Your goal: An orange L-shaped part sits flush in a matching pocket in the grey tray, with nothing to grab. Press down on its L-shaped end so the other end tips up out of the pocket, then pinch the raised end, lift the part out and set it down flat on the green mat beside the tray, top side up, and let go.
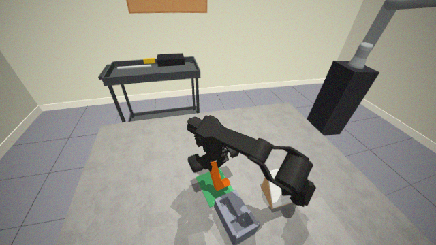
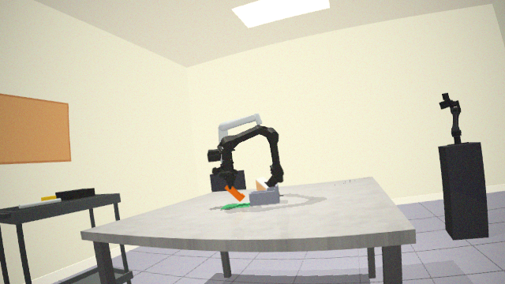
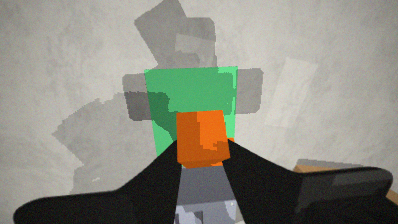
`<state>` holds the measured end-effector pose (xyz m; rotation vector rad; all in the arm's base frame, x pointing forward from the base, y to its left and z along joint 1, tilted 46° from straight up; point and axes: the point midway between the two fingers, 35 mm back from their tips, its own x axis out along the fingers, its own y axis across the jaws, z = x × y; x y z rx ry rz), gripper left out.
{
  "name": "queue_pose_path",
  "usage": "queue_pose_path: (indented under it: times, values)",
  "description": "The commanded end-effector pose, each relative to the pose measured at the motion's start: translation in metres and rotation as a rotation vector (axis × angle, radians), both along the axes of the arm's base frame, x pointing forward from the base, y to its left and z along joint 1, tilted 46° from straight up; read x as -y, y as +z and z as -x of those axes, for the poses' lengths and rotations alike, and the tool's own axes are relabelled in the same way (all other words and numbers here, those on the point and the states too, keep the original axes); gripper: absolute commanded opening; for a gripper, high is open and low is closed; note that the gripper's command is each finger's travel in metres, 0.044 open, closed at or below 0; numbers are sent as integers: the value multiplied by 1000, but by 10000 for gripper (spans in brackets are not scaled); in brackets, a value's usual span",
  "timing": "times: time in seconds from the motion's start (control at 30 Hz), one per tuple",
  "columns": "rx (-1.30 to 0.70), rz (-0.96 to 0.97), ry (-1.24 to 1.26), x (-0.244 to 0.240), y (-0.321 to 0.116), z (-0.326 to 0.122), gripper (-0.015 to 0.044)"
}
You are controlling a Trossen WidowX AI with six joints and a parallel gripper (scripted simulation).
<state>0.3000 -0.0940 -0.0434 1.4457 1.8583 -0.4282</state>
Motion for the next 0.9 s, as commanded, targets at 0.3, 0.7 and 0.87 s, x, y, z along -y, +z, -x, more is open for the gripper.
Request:
queue_pose_path:
  times: [0.3,0.7,0.87]
  values:
    - [-3,-7,-5,-14,-13,3,0]
    - [-3,-7,-5,-14,-13,3,0]
    - [-4,-3,0,-14,-13,3,79]
